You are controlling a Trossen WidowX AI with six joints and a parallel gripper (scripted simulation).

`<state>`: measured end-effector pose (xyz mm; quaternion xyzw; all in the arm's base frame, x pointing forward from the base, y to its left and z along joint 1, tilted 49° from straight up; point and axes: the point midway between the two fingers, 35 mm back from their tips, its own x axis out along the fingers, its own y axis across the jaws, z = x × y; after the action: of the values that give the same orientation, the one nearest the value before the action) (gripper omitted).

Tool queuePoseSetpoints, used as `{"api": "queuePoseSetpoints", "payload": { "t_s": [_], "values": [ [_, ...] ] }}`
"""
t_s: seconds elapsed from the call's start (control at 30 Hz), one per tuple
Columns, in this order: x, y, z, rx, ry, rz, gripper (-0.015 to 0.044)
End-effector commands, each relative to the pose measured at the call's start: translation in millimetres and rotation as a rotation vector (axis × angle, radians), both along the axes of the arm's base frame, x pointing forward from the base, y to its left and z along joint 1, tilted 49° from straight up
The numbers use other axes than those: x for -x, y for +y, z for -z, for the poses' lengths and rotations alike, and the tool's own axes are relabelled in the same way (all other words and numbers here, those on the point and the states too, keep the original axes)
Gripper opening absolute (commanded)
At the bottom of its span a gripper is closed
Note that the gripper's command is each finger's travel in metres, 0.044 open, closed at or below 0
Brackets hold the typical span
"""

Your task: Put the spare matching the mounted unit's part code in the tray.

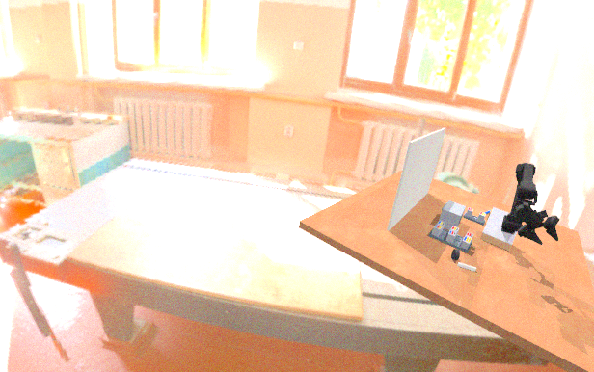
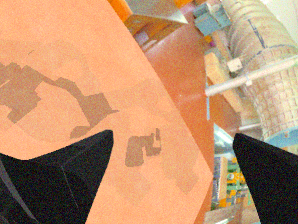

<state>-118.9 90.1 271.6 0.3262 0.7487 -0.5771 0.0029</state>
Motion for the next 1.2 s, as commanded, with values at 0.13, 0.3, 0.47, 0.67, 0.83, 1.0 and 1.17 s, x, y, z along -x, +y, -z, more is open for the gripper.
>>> {"api": "queuePoseSetpoints", "payload": {
  "t_s": [0.13, 0.3, 0.47, 0.67, 0.83, 1.0, 1.17],
  "values": [
    [0.0, 0.0, 0.0, 0.000, 0.000, 0.000, 0.0440],
    [-6.4, 12.3, -3.3, 0.066, 0.020, 0.084, 0.0440],
    [-37.3, 53.4, -12.8, 0.289, 0.119, 0.383, 0.0440],
    [-93.5, 96.7, -21.6, 0.409, 0.215, 0.719, 0.0440],
    [-147.6, 117.4, -21.9, 0.546, 0.357, 0.982, 0.0440],
    [-213.1, 121.1, -15.1, 0.710, 0.555, 1.259, 0.0440],
    [-268.7, 112.3, -6.2, 0.846, 0.769, 1.468, 0.0440]
  ]
}}
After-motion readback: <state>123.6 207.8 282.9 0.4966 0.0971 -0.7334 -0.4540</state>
